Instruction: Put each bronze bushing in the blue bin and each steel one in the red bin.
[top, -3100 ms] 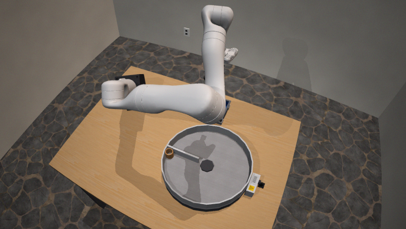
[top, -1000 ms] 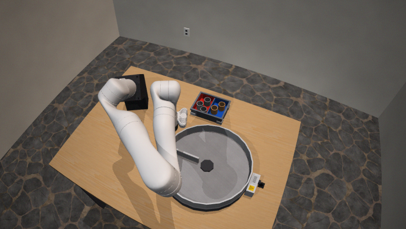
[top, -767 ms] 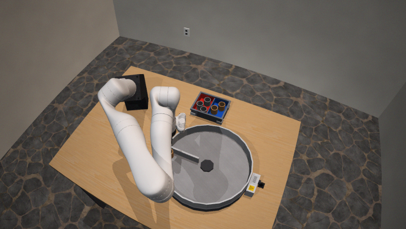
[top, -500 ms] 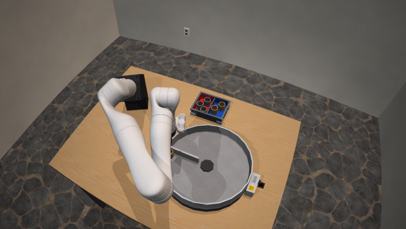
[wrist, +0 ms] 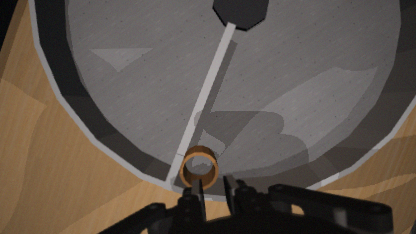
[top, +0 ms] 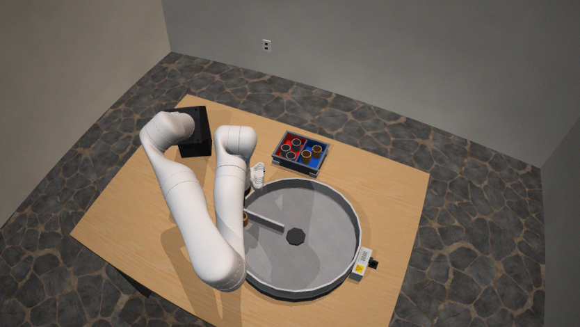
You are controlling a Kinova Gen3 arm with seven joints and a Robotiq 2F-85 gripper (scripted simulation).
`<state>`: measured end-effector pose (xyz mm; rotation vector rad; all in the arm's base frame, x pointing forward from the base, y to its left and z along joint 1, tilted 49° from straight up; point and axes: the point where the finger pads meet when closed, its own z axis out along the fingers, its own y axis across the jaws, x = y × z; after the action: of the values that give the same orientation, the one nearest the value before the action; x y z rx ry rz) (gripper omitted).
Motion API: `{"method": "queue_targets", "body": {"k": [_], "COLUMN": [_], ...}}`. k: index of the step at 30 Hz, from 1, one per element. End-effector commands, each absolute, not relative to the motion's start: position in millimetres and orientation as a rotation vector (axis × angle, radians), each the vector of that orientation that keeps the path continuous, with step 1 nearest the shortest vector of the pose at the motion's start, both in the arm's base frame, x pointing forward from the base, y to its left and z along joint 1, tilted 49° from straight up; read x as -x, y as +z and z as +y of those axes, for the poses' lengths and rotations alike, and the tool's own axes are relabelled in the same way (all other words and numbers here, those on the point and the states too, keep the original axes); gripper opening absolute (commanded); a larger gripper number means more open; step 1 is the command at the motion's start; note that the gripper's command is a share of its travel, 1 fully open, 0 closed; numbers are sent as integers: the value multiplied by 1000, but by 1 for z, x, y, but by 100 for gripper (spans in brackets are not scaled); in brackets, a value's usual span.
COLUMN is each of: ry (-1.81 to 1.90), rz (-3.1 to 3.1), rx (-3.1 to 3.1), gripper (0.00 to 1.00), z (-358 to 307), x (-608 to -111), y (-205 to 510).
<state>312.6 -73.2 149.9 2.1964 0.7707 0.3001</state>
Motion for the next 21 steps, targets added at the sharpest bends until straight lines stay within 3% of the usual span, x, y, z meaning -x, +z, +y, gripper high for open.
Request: {"method": "queue_targets", "body": {"k": [1, 21], "ry": [367, 324], "rz": [808, 784], "rx": [-2171, -2188], "gripper": [18, 18], "z": [-74, -82], "x": [-314, -320], "y": [150, 140]}}
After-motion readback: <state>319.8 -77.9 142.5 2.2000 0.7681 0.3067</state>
